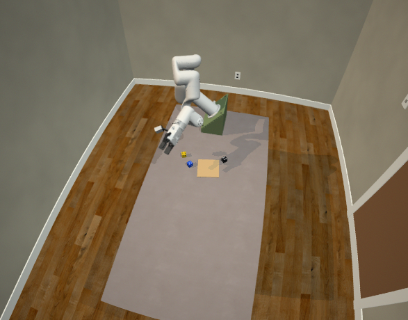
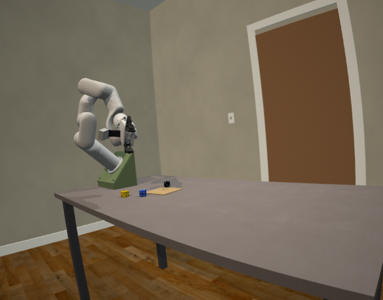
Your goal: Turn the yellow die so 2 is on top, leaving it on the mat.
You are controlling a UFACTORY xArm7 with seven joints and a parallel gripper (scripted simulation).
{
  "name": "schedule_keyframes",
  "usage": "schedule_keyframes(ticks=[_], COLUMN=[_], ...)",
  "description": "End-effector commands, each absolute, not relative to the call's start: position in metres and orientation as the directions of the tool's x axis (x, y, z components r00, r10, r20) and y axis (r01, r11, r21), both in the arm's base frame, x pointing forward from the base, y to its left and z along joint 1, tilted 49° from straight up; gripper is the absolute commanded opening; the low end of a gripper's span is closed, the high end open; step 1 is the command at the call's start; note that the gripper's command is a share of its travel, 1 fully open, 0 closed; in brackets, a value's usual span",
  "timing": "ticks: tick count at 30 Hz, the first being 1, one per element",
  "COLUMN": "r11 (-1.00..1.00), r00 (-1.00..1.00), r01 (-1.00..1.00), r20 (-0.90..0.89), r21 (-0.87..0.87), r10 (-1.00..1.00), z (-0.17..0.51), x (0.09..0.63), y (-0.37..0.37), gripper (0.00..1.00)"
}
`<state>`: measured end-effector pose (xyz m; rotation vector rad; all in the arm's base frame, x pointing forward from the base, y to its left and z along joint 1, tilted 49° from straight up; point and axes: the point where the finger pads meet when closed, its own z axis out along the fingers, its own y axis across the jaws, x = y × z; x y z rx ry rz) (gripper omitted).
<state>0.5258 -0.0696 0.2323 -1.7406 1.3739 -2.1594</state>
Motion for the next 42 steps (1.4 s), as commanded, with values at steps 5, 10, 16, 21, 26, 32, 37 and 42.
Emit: schedule_keyframes(ticks=[5,10,16,21,26,32,37,42], r11=[-0.517,-0.487,-0.41,-0.41,-0.41,-0.41,-0.309,-0.309], r00=[-0.475,-0.503,-0.561,-0.561,-0.561,-0.561,-0.614,-0.614], r01=[-0.508,-0.522,-0.555,-0.555,-0.555,-0.555,-0.592,-0.592], r20=[0.725,0.714,0.69,0.69,0.69,0.69,0.665,0.665], r21=[-0.689,-0.7,-0.724,-0.724,-0.724,-0.724,-0.744,-0.744], r10=[-0.499,-0.487,-0.458,-0.458,-0.458,-0.458,-0.424,-0.424], z=[0.246,0.249,0.25,0.25,0.25,0.25,0.247,0.247], x=[0.507,0.501,0.483,0.483,0.483,0.483,0.46,0.46], y=[-0.099,-0.108,-0.127,-0.127,-0.127,-0.127,-0.145,-0.145], gripper=[1.0,1.0,1.0,1.0,1.0,1.0,1.0,1.0])
